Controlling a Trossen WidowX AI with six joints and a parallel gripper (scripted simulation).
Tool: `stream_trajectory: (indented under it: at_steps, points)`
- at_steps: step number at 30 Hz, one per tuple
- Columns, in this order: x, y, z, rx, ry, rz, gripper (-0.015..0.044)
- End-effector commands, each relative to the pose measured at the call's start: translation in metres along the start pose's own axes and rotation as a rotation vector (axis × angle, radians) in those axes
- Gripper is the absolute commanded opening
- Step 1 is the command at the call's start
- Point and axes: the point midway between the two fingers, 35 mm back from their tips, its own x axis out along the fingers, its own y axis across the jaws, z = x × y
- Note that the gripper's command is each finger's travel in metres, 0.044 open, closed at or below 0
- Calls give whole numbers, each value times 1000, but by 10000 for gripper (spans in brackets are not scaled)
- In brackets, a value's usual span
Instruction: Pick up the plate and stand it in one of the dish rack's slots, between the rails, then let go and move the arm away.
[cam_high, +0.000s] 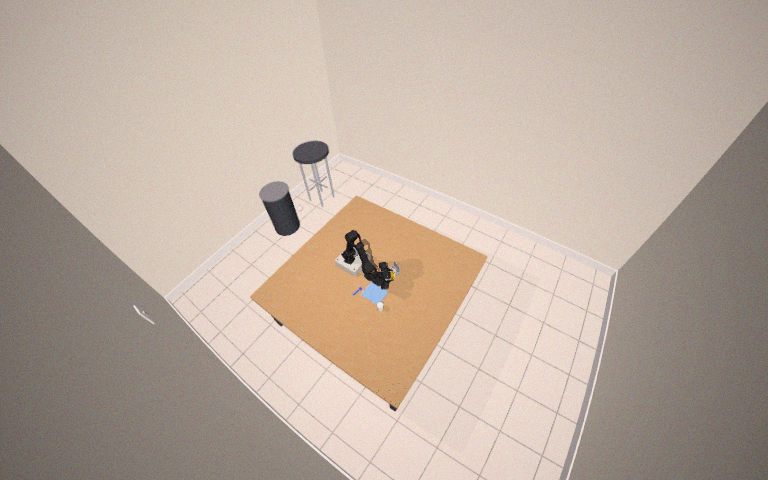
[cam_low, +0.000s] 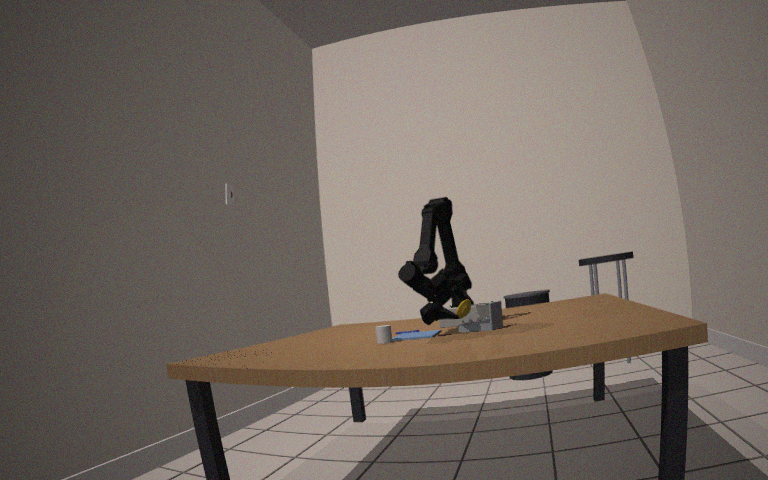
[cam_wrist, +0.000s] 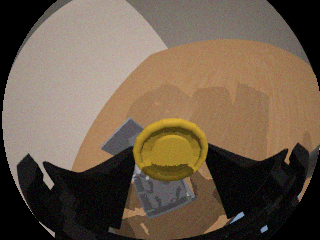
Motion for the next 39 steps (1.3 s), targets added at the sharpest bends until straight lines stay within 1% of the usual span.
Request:
stream_trajectory:
  at_steps: [1,10,24,39]
  points:
    - [-1,1,-8,-71,-53,43,0]
    - [-9,7,-20,-236,-185,121,0]
    - [-35,37,-40,-579,-434,234,0]
    - [-31,33,-43,-589,-430,225,0]
